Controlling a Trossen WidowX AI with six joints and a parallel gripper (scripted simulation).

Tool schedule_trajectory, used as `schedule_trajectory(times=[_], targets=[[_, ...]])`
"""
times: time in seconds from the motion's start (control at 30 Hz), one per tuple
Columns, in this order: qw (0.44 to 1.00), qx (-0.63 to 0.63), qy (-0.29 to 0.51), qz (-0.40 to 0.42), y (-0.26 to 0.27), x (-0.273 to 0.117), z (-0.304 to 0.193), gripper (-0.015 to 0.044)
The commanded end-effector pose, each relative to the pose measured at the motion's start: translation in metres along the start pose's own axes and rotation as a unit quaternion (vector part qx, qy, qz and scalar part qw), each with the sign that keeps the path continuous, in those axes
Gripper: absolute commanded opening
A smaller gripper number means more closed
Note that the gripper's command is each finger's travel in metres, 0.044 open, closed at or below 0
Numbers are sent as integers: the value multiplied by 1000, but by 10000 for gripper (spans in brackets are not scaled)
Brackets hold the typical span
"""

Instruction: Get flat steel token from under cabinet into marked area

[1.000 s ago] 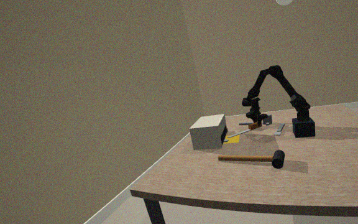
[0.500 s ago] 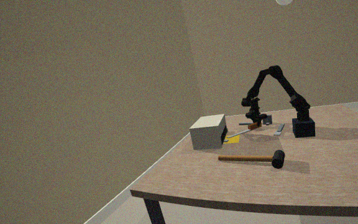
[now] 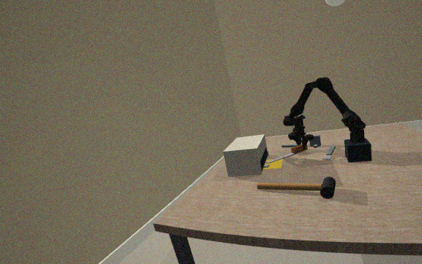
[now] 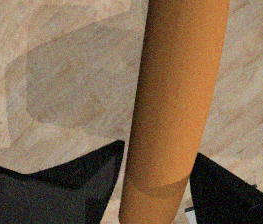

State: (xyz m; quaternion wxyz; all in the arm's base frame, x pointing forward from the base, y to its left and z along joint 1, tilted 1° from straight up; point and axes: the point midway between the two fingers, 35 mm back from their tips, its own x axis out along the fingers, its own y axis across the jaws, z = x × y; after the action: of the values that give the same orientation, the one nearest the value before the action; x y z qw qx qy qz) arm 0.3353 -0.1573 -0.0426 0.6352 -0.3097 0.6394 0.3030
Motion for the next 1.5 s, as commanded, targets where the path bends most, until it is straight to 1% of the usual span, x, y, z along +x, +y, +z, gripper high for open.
schedule_trajectory(times=[0.0,0.07,0.7,0.8,1.2,1.33,1.47], targets=[[1000,0,0,-1,0,0,0,226],[1000,0,-1,-3,0,0,0,270],[1000,0,-1,-3,1,4,-1,270],[1000,1,-2,-7,-2,1,0,191],[1000,1,-2,-7,-2,1,0,111],[1000,1,-2,-7,-2,1,0,6],[1000,1,-1,-6,-2,1,-3,0]])
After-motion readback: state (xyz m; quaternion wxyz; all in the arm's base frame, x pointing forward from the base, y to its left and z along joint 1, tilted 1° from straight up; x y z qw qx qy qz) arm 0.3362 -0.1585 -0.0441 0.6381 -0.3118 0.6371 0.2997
